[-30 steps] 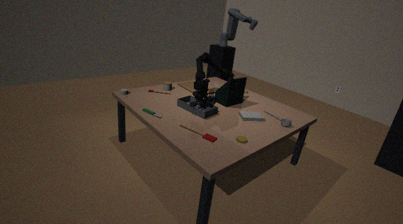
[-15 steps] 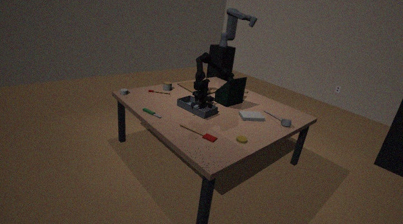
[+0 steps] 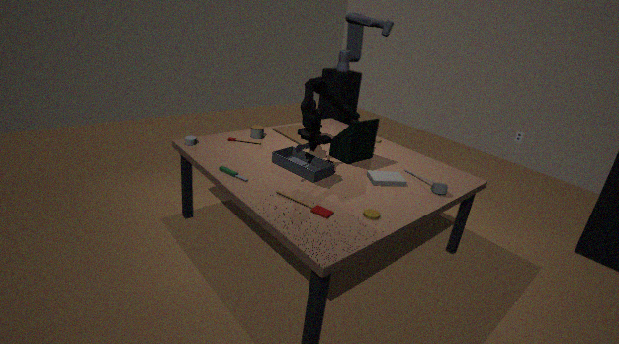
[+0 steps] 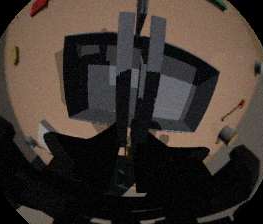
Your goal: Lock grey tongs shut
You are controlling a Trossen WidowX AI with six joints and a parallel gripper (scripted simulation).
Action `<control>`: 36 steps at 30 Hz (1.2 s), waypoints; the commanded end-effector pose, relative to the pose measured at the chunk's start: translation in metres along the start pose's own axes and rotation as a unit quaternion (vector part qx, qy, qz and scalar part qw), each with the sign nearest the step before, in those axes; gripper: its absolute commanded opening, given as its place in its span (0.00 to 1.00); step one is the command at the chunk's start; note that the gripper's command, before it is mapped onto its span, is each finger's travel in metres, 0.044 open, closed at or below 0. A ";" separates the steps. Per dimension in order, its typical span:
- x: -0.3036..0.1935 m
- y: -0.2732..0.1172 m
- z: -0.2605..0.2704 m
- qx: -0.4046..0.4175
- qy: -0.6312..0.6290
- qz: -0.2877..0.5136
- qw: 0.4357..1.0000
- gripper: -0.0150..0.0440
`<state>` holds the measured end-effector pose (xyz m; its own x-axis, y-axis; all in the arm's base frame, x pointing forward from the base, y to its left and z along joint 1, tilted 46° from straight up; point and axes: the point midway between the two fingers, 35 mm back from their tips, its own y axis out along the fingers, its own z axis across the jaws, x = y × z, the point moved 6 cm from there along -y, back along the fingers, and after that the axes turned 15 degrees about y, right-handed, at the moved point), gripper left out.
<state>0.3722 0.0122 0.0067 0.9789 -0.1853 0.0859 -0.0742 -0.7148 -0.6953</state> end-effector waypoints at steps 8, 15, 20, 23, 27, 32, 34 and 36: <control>-0.002 -0.060 -0.003 0.006 0.007 -0.015 1.000 0.00; 0.000 -0.058 -0.011 0.004 0.014 -0.015 1.000 0.00; 0.006 -0.059 -0.040 0.011 0.057 -0.014 0.998 0.00; 0.009 -0.059 -0.062 0.014 0.085 -0.013 0.996 0.00; 0.011 -0.059 -0.091 0.018 0.121 -0.012 0.992 0.00; 0.010 -0.059 -0.127 0.020 0.169 -0.011 0.985 0.00; 0.009 -0.058 -0.141 0.020 0.188 -0.011 0.982 0.00; 0.007 -0.058 -0.155 0.020 0.207 -0.011 0.978 0.00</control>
<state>0.3608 -0.0421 0.1456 0.8444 -0.4103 0.3444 -0.0420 -0.6917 -0.7210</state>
